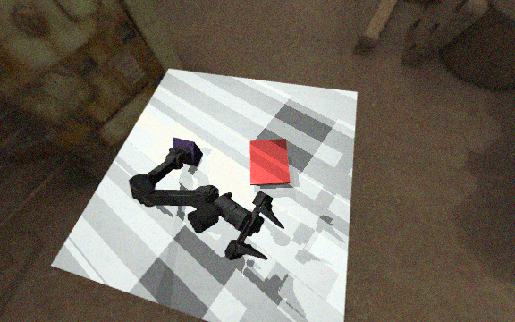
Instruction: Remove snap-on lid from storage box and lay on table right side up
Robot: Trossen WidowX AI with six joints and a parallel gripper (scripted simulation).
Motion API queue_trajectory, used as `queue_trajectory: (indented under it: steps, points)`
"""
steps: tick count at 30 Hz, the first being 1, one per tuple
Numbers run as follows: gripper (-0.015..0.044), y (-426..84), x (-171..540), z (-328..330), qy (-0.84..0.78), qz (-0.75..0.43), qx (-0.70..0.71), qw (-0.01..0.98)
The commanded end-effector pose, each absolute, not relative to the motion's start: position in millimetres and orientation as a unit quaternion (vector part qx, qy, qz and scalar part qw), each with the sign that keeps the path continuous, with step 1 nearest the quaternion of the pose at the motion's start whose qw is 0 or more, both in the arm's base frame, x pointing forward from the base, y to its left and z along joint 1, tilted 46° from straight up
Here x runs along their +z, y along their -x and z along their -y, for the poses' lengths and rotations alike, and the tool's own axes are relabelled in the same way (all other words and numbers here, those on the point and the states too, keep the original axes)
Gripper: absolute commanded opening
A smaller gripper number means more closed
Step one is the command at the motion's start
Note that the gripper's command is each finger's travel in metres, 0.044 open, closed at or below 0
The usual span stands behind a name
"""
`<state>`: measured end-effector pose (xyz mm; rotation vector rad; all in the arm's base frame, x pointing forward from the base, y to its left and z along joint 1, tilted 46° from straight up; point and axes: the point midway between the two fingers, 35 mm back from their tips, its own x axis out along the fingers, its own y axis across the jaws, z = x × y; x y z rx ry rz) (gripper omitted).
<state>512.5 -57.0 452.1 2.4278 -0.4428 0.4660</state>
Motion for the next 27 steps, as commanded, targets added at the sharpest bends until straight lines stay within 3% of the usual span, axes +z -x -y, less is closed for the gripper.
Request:
queue_trajectory:
  steps: [1,7,15,27]
  points:
    - [0.0374,-513,450,56,-0.919,0.167,0.172,0.313]
    - [0.0235,-512,366,15,-0.901,0.129,0.021,0.415]
    - [0.0235,-477,266,-29,-0.816,0.045,-0.139,0.560]
    - [0.0235,-361,127,-59,-0.516,-0.145,-0.307,0.787]
